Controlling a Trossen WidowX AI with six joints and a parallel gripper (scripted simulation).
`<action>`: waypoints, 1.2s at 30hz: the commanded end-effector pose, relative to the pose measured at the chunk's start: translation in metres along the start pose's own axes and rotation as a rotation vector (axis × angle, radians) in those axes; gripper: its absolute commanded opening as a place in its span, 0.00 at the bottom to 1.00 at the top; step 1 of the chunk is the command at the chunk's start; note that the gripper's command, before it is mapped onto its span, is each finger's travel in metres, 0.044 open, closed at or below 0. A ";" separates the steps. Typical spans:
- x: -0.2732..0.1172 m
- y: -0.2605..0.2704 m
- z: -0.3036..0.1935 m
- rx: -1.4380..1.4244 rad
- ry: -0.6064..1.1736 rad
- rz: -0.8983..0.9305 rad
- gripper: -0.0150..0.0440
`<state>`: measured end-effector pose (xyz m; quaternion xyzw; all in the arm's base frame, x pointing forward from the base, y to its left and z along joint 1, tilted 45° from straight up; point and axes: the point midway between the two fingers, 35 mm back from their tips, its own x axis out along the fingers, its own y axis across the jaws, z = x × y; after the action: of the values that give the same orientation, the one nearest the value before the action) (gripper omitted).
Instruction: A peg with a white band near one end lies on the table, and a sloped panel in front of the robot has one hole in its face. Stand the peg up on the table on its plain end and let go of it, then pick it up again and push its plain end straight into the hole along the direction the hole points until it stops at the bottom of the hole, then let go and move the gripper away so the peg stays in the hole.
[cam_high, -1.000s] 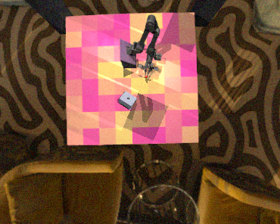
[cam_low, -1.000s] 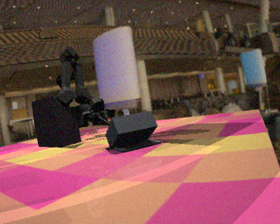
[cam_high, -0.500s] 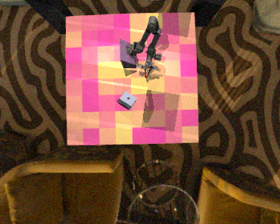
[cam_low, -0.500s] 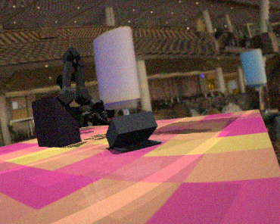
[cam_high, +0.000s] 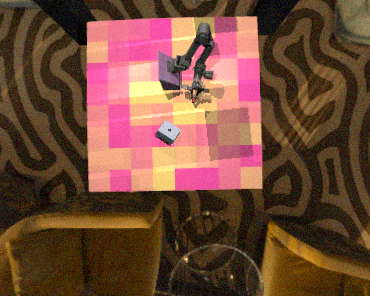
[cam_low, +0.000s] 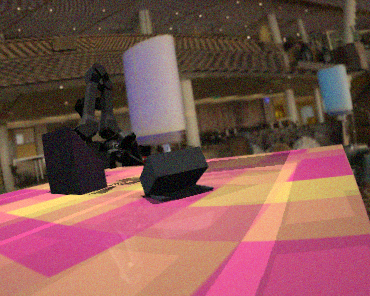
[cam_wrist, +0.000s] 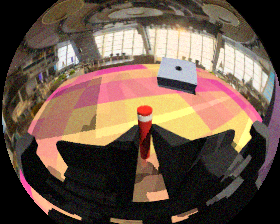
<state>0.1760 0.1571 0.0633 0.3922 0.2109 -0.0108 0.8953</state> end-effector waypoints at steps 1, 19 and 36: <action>0.000 0.000 -0.002 0.000 0.002 0.000 0.34; -0.001 -0.001 -0.004 0.003 -0.034 0.001 0.34; -0.002 -0.001 -0.006 0.005 -0.066 0.002 0.34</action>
<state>0.1727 0.1585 0.0611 0.3943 0.1789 -0.0241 0.9011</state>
